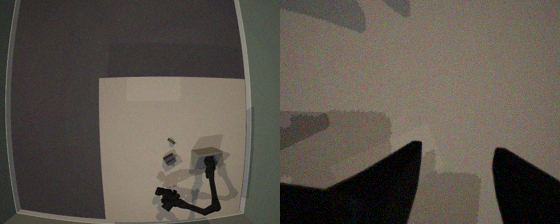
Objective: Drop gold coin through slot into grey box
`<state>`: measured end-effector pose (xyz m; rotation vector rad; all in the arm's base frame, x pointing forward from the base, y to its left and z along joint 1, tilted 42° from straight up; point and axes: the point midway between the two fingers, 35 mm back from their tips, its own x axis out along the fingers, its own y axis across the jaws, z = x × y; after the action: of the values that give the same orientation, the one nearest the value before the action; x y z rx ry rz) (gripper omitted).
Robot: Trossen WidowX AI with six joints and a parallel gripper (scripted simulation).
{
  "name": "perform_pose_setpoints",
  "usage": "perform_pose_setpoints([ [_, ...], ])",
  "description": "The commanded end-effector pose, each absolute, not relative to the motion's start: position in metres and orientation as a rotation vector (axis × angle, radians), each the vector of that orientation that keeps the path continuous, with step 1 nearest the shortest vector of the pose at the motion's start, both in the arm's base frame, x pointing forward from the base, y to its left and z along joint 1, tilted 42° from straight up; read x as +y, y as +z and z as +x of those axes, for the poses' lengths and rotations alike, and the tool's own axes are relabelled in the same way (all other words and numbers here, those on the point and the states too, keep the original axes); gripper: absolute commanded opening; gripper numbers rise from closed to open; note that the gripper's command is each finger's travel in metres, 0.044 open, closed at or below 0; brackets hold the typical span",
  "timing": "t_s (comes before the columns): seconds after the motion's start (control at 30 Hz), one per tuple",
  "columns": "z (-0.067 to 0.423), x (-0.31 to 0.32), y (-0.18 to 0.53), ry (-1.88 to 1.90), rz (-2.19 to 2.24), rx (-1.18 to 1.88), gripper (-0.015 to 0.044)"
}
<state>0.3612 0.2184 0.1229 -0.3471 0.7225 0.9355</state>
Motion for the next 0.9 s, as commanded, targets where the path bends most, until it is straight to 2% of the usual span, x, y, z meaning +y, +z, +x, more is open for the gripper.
perform_pose_setpoints([
  [0.0,0.379,0.172,0.088,0.825,-0.242,0.882,0.0161],
  [0.27,0.381,0.056,0.005,0.552,0.100,1.241,0.0161],
  [0.57,0.318,-0.061,-0.076,0.209,0.680,1.563,0.0161],
  [0.73,0.261,-0.092,-0.099,0.034,1.078,1.669,0.0161],
  [0.87,0.259,-0.093,-0.100,0.027,1.095,1.672,0.0161],
])
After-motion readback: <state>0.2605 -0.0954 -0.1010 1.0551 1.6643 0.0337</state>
